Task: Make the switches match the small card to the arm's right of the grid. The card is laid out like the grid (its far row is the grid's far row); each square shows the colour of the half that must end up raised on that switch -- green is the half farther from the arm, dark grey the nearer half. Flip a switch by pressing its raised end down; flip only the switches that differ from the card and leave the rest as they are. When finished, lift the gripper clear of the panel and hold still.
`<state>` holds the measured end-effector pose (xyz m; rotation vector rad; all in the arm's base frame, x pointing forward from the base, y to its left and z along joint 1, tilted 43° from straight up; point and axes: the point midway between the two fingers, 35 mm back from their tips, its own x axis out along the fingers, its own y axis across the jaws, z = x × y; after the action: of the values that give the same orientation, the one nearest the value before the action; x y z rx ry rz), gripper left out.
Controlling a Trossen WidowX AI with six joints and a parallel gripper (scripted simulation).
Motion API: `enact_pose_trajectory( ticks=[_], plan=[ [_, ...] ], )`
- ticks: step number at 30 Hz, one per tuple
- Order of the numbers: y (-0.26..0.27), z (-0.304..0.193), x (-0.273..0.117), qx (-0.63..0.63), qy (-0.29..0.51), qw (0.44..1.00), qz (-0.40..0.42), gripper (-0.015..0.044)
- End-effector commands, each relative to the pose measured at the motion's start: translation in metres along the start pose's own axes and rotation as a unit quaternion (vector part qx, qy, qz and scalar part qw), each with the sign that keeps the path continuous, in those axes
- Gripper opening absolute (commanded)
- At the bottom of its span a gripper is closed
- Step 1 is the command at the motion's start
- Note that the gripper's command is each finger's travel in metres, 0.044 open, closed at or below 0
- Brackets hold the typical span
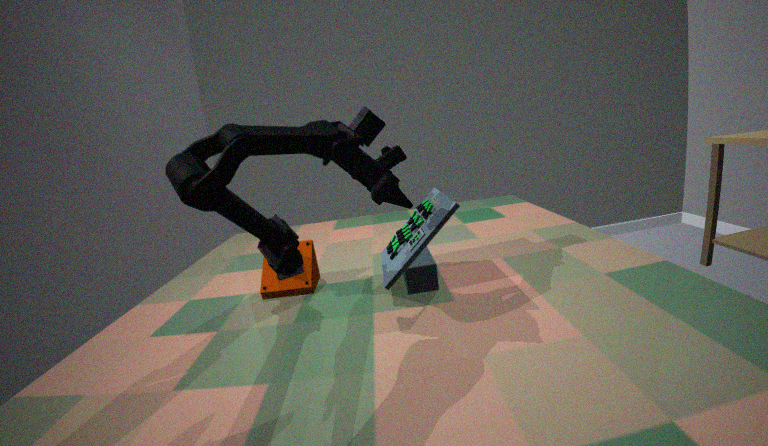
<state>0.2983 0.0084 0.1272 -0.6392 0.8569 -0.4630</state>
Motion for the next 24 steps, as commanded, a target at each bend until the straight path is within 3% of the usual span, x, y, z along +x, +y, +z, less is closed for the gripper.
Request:
enact_pose_trajectory(
  ticks=[1, 7, 13, 20, 24],
  plan=[
    [-0.005, 0.005, -0.032, 0.006, -0.005, 1.0, -0.005, 0.0],
    [0.006, -0.002, -0.031, 0.007, -0.003, 1.0, -0.003, 0.0],
    [0.069, -0.072, -0.031, 0.007, -0.004, 1.0, -0.002, 0.0],
    [0.071, -0.075, -0.029, 0.008, -0.005, 1.0, -0.003, 0.0],
    [0.071, -0.075, -0.001, 0.008, -0.015, 1.0, -0.002, 0.0]
  ],
)
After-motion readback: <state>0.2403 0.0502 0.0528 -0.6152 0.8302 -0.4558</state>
